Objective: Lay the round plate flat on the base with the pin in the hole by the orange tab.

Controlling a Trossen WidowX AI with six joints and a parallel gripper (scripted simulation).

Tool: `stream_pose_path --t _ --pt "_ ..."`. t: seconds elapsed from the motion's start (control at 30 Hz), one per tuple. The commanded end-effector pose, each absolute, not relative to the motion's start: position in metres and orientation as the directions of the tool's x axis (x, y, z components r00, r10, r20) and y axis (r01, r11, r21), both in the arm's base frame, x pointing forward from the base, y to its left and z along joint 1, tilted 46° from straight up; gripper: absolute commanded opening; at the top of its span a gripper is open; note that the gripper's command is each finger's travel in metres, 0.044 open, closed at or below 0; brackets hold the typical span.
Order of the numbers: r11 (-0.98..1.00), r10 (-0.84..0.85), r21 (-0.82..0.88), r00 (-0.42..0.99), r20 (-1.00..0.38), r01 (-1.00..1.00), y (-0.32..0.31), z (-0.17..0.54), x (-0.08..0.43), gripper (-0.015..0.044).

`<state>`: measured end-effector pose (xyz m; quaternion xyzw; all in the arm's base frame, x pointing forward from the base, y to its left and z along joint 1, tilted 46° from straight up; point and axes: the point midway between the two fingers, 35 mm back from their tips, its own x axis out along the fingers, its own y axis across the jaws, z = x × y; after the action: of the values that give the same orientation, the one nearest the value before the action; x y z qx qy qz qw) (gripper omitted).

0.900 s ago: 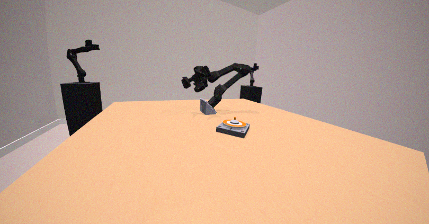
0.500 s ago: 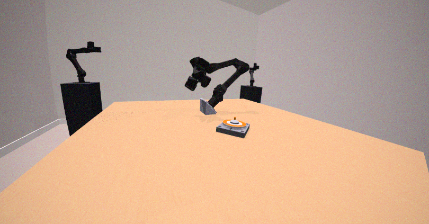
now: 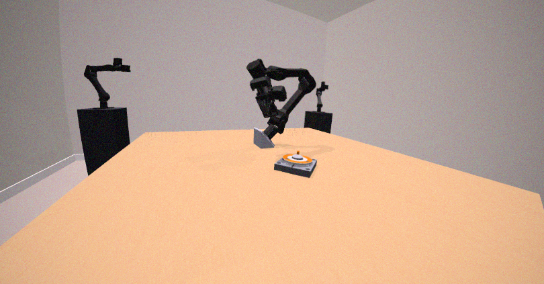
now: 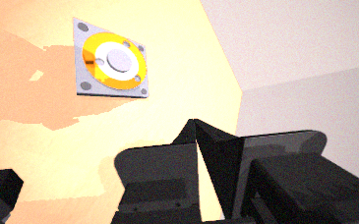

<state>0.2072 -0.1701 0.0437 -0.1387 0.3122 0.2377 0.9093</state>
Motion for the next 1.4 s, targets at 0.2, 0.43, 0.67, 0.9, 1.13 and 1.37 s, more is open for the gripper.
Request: stream_pose_path --t 0.2,0.43,0.67,0.9,1.13,1.37 --pt "0.775 0.624 0.484 0.367 -0.690 -0.407 -0.097 0.058 0.253 0.0000" --pt "0.703 0.709 0.701 0.046 -0.703 -0.124 -0.032 0.077 0.269 0.0000" --pt "0.701 0.711 0.711 -0.029 -0.703 -0.050 -0.016 0.082 0.271 0.0000" --pt "0.701 0.711 0.711 -0.029 -0.703 -0.050 -0.005 0.072 0.272 0.0000" --pt "0.700 0.712 0.712 -0.028 -0.702 -0.051 0.017 0.051 0.271 0.0000" --pt "0.700 0.712 0.713 -0.028 -0.701 -0.051 0.018 0.048 0.269 0.0000"
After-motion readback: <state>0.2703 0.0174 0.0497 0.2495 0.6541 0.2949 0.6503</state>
